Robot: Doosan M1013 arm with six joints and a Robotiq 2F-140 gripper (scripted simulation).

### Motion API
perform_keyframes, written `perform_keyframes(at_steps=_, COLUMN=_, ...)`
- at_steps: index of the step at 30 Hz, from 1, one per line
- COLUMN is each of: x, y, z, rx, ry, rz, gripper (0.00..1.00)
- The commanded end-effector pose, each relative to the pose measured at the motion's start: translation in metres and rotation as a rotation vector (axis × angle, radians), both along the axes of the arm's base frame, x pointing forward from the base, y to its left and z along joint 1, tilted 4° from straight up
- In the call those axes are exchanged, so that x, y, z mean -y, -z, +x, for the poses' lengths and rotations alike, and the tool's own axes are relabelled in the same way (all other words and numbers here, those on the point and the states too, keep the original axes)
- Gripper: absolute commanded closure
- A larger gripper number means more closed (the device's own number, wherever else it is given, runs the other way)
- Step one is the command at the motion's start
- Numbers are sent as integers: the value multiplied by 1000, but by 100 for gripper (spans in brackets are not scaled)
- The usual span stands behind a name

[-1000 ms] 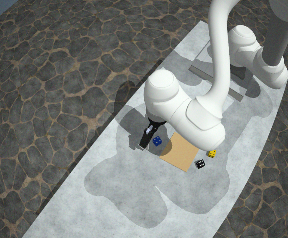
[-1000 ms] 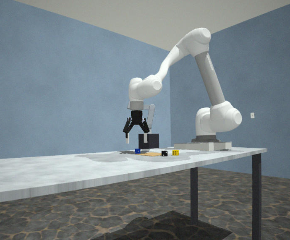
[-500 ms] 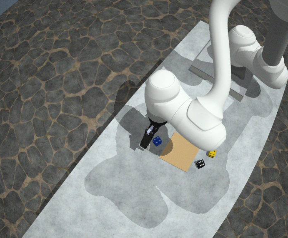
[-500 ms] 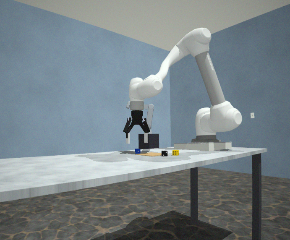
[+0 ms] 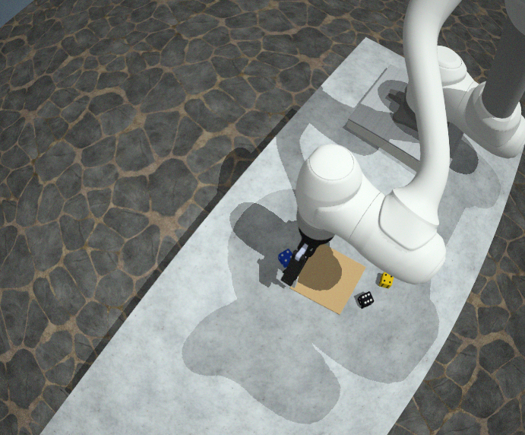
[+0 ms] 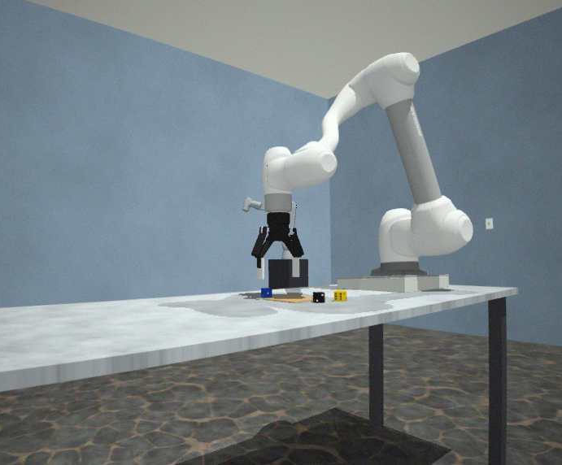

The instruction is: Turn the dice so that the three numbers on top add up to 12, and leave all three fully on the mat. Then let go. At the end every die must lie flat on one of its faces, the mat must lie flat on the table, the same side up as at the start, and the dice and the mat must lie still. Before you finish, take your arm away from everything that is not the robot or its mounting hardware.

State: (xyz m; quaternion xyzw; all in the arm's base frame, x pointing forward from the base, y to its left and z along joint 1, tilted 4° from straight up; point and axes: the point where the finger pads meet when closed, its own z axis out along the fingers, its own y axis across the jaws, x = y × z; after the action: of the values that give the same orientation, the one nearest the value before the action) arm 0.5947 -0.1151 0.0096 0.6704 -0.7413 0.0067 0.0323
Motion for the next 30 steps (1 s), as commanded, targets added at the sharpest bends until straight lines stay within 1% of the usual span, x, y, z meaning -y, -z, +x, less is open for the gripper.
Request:
perform_keyframes(at_steps=1, x=-35, y=2, z=1, rx=0, ry=1, rz=-1, gripper=0)
perform_keyframes(at_steps=3, x=-53, y=3, z=1, rx=0, ry=1, rz=-1, gripper=0)
perform_keyframes(at_steps=5, x=-53, y=3, z=1, rx=0, ry=1, rz=-1, gripper=0)
perform_keyframes(at_steps=12, x=-112, y=6, z=2, rx=0, ry=1, rz=-1, gripper=0)
perform_keyframes(at_steps=17, x=-142, y=8, z=2, rx=0, ry=1, rz=-1, gripper=0)
perform_keyframes(at_steps=20, x=-152, y=8, z=2, rx=0, ry=1, rz=-1, gripper=0)
perform_keyframes(at_steps=30, x=-158, y=8, z=2, rx=0, ry=1, rz=-1, gripper=0)
